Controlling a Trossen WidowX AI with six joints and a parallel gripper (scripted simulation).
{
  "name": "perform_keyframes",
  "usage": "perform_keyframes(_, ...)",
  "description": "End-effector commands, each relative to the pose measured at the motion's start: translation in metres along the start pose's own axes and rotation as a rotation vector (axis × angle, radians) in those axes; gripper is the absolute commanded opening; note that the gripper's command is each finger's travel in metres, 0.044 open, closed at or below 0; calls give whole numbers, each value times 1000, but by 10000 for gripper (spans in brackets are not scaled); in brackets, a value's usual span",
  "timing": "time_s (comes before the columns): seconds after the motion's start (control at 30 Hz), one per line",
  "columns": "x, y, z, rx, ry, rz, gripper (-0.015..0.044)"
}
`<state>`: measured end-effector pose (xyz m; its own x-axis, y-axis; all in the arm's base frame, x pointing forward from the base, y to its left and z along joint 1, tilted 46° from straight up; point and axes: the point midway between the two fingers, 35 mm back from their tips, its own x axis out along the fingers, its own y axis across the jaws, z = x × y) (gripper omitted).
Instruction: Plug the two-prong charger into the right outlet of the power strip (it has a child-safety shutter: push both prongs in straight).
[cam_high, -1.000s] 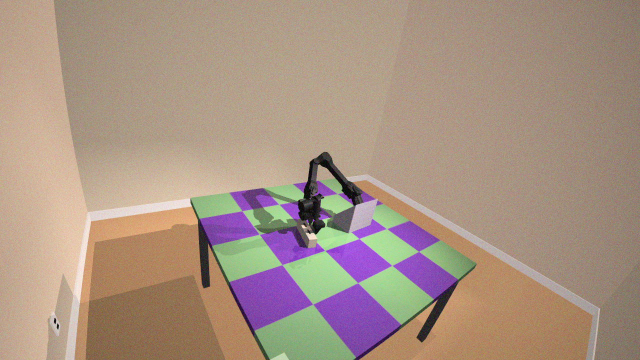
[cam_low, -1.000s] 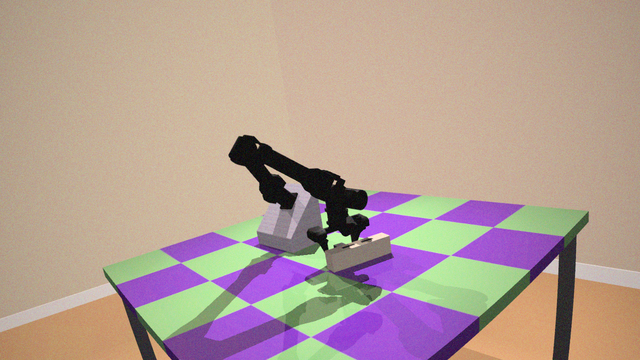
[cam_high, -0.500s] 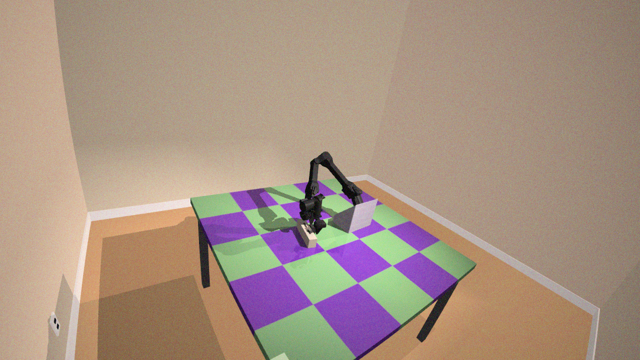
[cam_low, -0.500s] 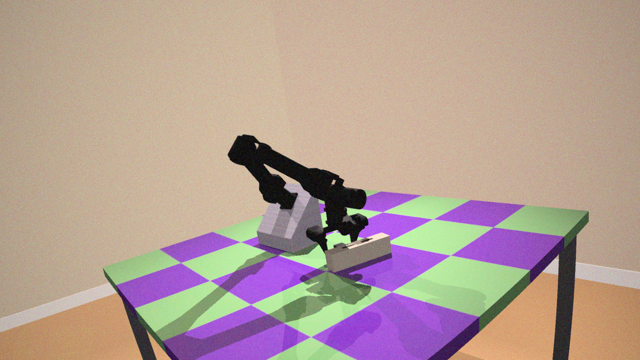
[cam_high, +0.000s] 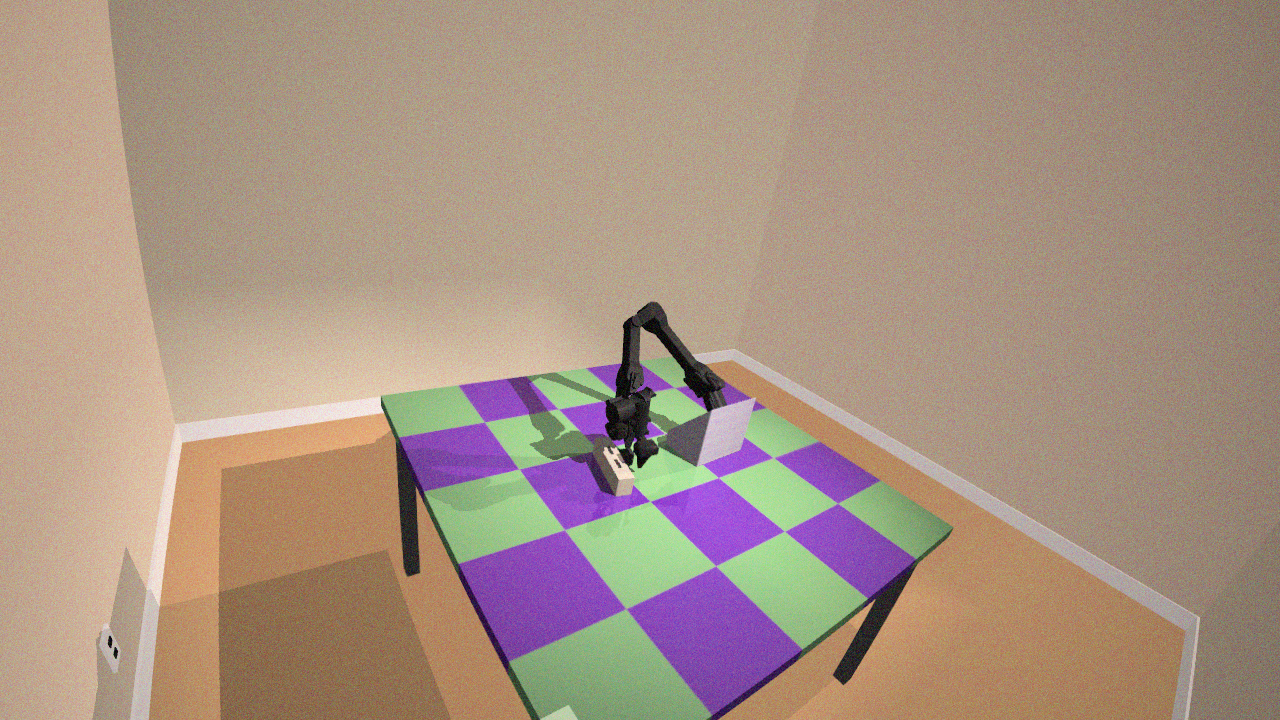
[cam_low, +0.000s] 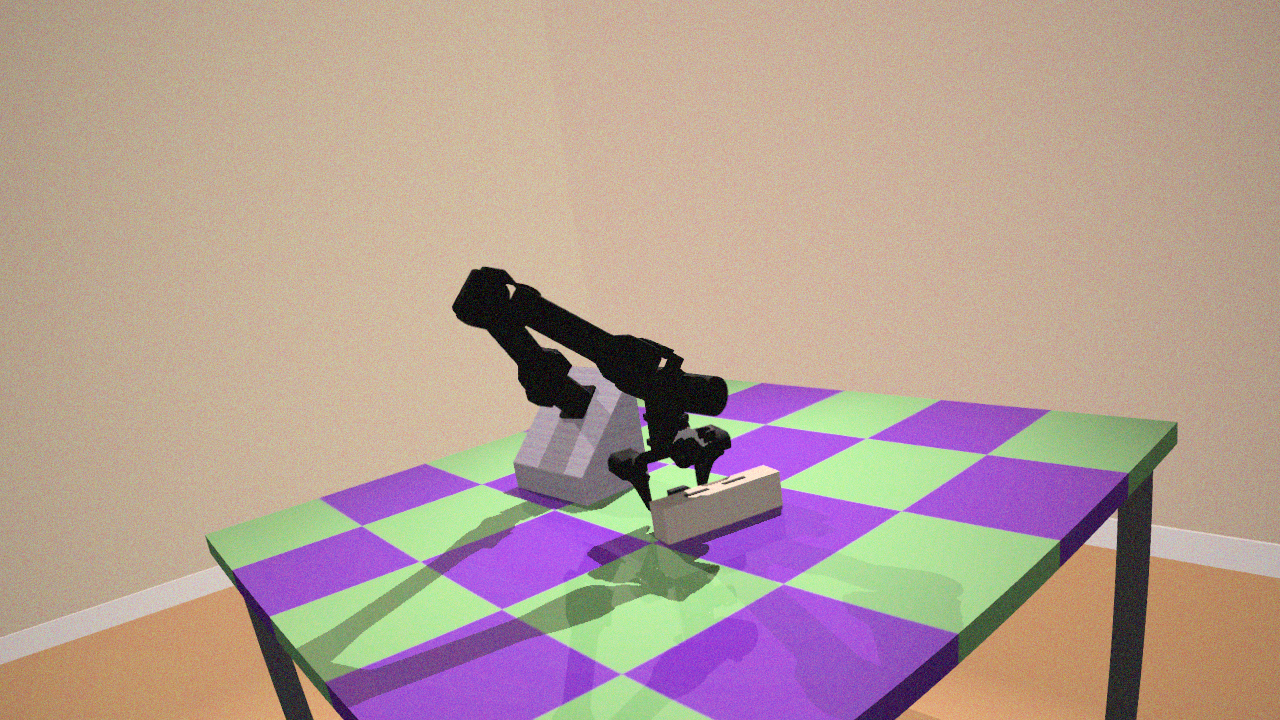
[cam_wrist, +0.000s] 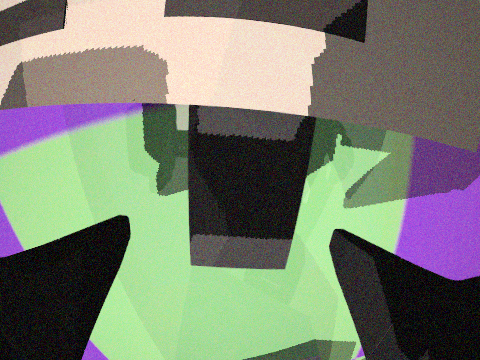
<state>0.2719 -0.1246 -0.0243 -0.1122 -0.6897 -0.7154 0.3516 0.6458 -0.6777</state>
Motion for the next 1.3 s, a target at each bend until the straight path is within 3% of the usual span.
perform_keyframes(0.0, 1, 0, -5, 5, -1, -4, 440)
perform_keyframes(0.93, 1, 0, -33, -3, -13, -3, 440)
perform_keyframes(1.17, -61, 3, -20, -11, -505, -5, 440)
perform_keyframes(1.27, -75, 1, -22, 0, -605, -5, 440)
